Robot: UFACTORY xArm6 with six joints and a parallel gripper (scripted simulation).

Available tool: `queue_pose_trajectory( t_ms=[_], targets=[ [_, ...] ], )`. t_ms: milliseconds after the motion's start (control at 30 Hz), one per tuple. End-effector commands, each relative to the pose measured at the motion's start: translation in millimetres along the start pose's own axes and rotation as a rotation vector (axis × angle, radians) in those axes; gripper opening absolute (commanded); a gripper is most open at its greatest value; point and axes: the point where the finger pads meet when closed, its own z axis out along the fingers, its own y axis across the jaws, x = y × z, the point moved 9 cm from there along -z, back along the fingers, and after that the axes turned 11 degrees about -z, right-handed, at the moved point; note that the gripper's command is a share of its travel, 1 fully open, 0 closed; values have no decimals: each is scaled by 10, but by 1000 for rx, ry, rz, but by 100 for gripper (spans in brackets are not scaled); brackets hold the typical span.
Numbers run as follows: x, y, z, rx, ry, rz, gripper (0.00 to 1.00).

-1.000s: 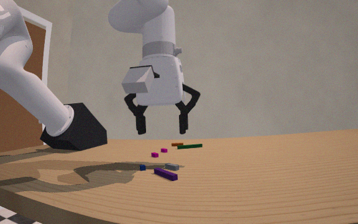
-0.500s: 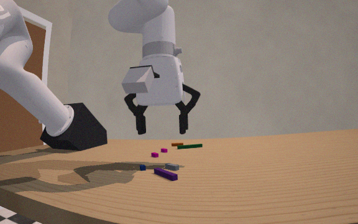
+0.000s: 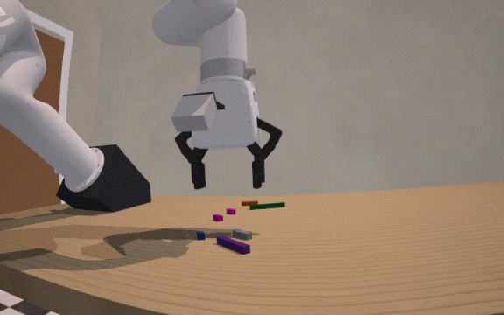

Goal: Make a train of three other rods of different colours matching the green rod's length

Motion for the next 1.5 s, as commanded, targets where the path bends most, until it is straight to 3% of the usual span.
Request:
queue_pose_trajectory(
  t_ms=[0,1000,1133,1267,1467],
  targets=[
    [2,-7,-11,3,-1,1,100],
    [6,-7,-11,3,-1,1,100],
    [80,8,-10,3,0,1,100],
    [341,71,-2,2,1,2,100],
    [369,79,-1,2,2,2,100]
  ],
)
